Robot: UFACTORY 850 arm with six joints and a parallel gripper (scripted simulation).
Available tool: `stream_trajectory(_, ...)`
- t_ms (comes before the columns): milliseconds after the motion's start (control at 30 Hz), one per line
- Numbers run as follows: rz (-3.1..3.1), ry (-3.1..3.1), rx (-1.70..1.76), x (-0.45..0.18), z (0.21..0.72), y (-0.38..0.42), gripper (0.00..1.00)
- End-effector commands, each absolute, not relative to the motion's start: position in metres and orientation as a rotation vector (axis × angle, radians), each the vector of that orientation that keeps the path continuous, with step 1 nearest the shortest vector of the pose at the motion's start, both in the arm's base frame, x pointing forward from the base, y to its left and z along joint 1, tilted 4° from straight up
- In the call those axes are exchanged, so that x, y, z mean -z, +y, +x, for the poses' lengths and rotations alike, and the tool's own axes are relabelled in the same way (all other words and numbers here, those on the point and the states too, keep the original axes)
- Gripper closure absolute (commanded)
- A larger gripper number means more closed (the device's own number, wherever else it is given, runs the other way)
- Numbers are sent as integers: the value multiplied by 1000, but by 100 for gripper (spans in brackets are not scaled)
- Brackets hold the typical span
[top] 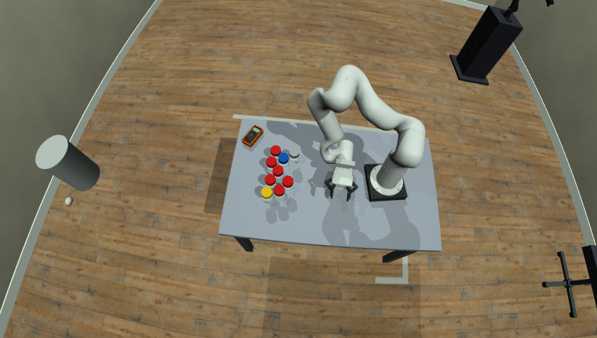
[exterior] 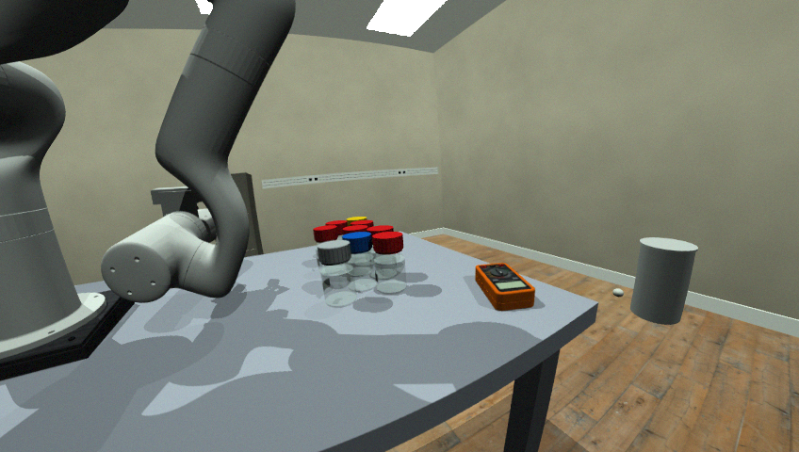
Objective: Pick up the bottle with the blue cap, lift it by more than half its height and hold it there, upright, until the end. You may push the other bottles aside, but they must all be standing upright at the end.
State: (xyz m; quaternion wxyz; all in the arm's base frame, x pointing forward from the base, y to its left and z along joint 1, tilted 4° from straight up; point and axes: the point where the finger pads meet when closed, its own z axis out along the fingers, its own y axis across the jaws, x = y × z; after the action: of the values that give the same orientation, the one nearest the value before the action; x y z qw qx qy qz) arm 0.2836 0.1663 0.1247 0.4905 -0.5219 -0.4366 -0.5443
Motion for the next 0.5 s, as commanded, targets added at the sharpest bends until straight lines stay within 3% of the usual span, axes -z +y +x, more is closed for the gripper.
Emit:
stream_trajectory(0,-1241,-1082,1304,-126,286,166,21)
stream_trajectory(467,-1085,-1242,1153,-133,303,159,21)
